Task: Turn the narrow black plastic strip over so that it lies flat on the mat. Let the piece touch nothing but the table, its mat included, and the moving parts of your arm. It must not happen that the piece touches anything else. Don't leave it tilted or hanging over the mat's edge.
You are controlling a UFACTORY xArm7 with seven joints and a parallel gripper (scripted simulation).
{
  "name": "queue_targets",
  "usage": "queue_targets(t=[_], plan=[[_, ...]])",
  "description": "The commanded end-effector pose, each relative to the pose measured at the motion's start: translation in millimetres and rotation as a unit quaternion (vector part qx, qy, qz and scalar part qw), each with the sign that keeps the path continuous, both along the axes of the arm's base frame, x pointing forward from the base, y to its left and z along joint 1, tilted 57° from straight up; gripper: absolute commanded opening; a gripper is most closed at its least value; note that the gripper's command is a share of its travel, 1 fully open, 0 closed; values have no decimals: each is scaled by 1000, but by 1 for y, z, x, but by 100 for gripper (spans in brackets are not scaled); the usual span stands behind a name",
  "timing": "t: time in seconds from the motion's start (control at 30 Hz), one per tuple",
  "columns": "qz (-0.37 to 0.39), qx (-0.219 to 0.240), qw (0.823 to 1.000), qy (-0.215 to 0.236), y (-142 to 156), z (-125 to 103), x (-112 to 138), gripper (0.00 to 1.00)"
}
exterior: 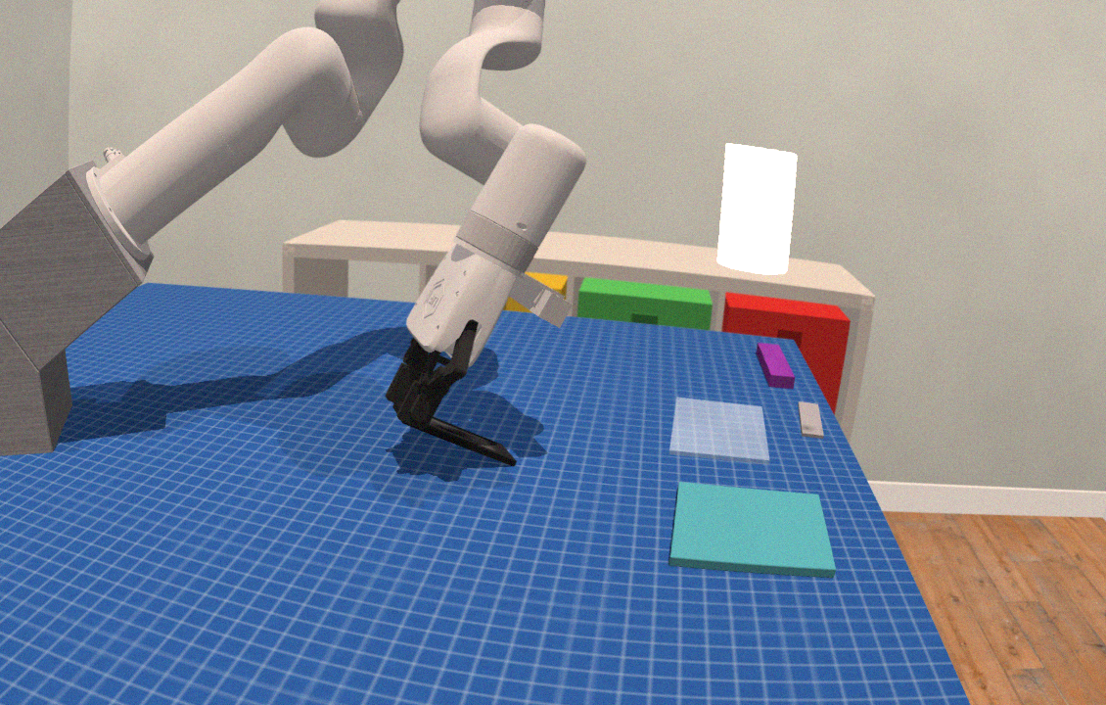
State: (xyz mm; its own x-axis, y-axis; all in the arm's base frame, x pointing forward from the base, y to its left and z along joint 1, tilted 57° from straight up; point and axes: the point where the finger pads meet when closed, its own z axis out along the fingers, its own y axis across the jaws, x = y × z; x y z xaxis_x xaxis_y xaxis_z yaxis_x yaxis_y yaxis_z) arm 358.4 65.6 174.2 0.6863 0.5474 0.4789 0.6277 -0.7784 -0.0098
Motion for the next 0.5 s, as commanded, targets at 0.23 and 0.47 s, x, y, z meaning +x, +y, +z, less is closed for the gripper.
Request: queue_targets(t=[0.23, 0.47], plan=[[-1, 0, 1000, 4, -4, 22, -5, 50], [-1, 8, 1000, -7, -5, 32, -6, 50]])
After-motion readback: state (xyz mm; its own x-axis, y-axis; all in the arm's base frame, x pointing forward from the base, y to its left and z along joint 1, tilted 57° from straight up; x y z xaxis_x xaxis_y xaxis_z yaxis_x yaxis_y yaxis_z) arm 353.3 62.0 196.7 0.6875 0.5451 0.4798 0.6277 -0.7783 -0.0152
